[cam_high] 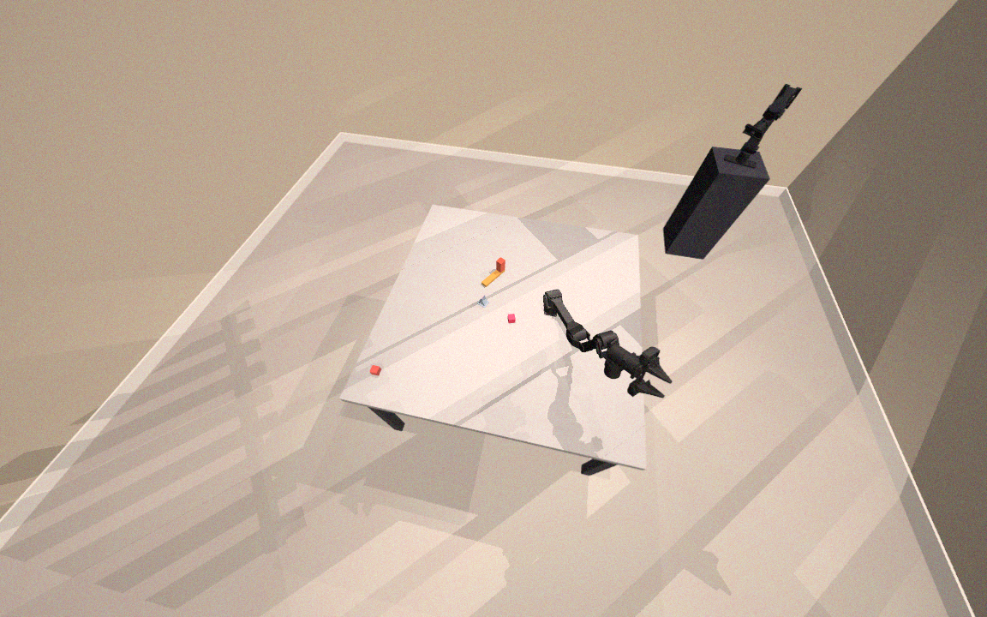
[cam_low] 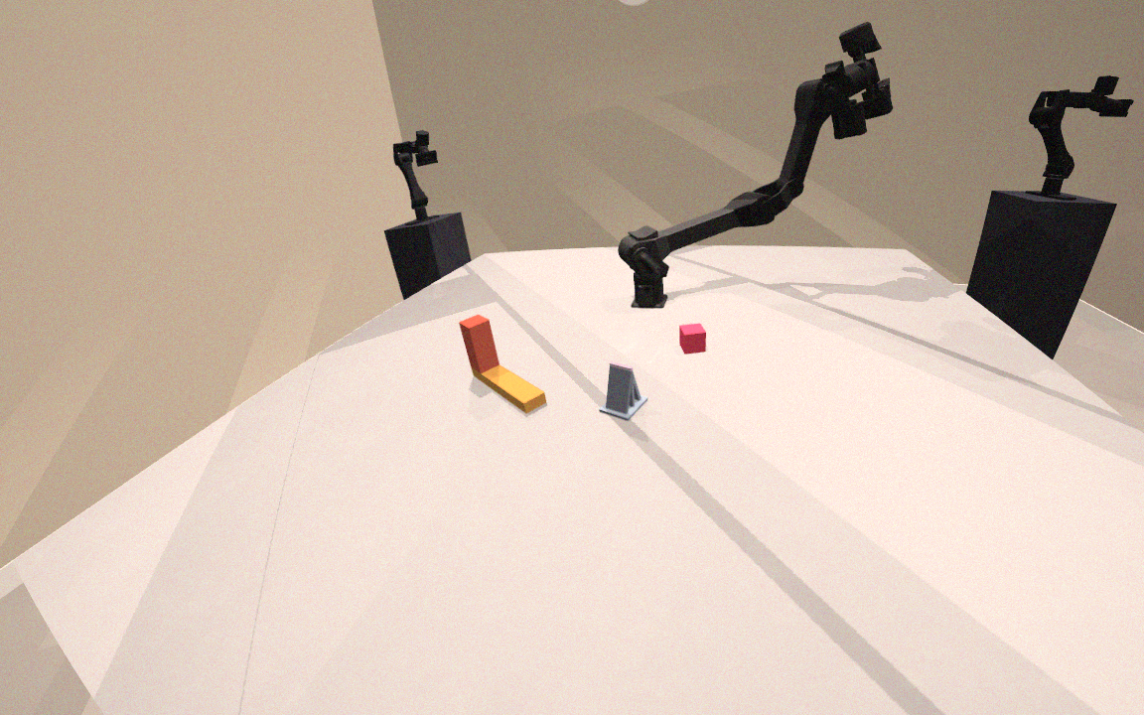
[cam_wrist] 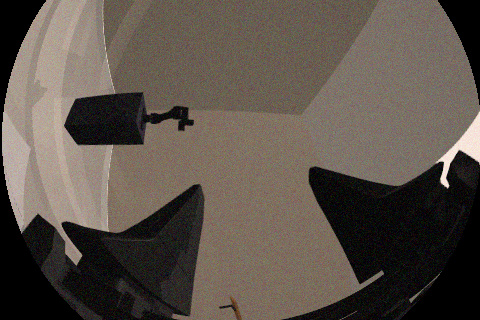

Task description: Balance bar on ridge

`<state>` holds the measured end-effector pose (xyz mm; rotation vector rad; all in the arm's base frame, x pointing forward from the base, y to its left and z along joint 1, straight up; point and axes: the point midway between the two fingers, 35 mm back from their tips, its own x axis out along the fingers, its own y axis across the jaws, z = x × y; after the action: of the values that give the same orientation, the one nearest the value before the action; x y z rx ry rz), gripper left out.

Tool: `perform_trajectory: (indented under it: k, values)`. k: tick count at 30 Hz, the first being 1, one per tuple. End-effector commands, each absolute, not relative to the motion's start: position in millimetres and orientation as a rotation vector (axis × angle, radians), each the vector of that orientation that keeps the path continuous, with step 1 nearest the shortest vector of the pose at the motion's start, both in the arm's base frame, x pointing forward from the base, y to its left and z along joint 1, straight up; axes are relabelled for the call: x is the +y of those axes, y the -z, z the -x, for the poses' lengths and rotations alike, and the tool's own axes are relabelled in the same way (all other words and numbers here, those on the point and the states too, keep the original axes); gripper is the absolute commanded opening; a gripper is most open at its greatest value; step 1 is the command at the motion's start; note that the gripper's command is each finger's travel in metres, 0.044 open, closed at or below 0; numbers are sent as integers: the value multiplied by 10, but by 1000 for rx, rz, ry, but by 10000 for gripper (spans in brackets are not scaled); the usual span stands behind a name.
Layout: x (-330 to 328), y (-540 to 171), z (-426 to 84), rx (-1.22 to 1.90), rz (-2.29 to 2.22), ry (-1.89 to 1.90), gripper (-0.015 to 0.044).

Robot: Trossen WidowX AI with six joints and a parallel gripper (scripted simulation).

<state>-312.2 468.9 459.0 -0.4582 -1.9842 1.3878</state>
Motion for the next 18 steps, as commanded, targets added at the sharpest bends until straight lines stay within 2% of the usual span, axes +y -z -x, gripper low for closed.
perform_trajectory:
  k: [1,5,11,18]
  values:
    - [4438,-5102,2904,-1998,399,-1208,315]
    - [4179,-5444,2844,-2044,346,-1049,315]
    - [3435,-6145,2611,-2060,193,-778,315]
    - [2698,-6639,2331,-2030,74,-485,315]
